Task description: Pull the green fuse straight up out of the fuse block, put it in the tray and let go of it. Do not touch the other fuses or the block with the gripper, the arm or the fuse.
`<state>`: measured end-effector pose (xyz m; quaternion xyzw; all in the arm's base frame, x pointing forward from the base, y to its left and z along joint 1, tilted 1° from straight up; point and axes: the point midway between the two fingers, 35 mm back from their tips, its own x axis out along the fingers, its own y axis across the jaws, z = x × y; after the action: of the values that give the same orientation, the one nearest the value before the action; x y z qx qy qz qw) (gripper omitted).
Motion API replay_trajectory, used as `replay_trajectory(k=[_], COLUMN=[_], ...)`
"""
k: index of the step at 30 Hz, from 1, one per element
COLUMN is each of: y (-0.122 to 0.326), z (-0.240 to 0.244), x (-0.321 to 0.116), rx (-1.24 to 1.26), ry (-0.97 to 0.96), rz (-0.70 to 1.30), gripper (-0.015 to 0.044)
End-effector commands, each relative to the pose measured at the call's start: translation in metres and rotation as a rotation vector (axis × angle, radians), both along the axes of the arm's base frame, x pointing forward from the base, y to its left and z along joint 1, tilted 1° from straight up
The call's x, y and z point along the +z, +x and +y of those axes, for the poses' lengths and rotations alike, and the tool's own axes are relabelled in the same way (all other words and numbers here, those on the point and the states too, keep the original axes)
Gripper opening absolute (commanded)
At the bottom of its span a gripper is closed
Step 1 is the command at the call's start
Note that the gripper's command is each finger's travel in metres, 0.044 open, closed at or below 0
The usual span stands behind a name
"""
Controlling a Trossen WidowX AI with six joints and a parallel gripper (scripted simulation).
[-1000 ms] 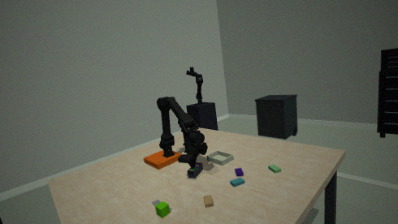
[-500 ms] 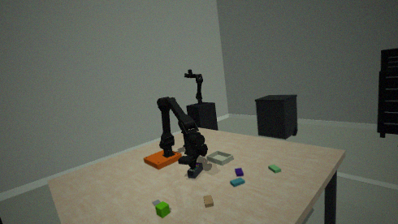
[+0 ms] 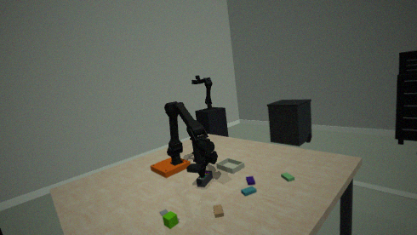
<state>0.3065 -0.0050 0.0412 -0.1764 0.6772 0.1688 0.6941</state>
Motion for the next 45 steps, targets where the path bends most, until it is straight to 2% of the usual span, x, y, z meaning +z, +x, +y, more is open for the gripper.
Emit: replay_trajectory(k=[1,45], y=[0.000,0.000], z=[0.000,0.000], x=[0.000,0.022], rx=[0.000,0.002], ry=[0.000,-0.003], rz=[0.000,0.000], gripper=[0.0000,0.0000])
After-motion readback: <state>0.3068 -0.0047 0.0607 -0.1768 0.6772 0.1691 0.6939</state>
